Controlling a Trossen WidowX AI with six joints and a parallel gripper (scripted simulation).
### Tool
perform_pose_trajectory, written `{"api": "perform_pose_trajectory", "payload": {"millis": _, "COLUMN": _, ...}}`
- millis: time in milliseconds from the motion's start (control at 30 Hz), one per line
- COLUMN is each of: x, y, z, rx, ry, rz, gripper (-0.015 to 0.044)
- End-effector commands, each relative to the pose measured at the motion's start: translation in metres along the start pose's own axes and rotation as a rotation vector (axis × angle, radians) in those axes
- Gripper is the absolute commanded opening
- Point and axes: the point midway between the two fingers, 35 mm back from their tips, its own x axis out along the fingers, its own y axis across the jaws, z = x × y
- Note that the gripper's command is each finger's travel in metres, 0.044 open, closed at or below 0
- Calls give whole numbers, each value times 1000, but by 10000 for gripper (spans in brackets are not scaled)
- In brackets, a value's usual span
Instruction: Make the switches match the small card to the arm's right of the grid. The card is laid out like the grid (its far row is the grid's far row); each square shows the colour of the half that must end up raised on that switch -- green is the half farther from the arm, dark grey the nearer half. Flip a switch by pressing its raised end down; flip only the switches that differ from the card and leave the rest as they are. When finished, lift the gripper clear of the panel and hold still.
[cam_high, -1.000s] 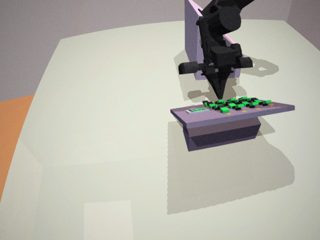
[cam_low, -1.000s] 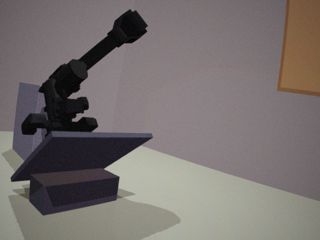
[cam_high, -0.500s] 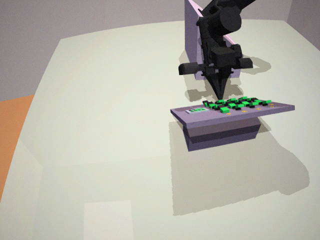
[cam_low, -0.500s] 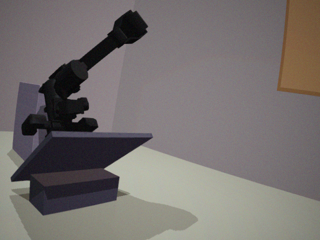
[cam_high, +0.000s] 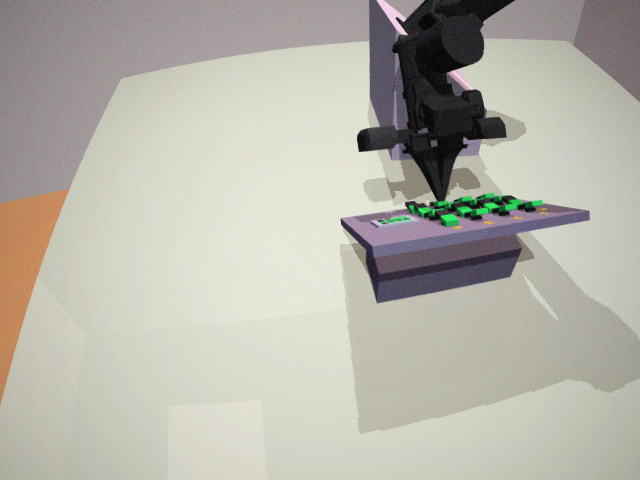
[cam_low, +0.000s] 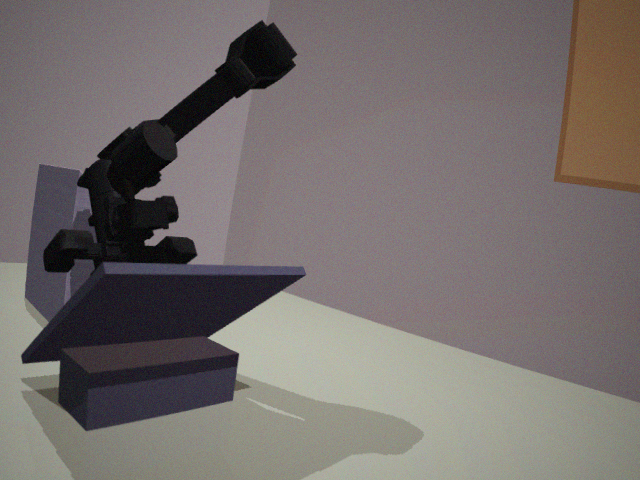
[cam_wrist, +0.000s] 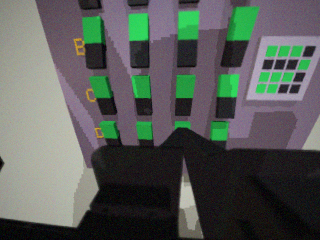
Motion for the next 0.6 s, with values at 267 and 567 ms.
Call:
{"api": "perform_pose_trajectory", "payload": {"millis": 267, "x": 2, "y": -1, "z": 1, "rx": 1, "ry": -2, "rz": -3, "gripper": 0}}
{"api": "perform_pose_trajectory", "payload": {"millis": 567, "x": -23, "y": -5, "z": 2, "rx": -4, "ry": 3, "rz": -13, "gripper": 0}}
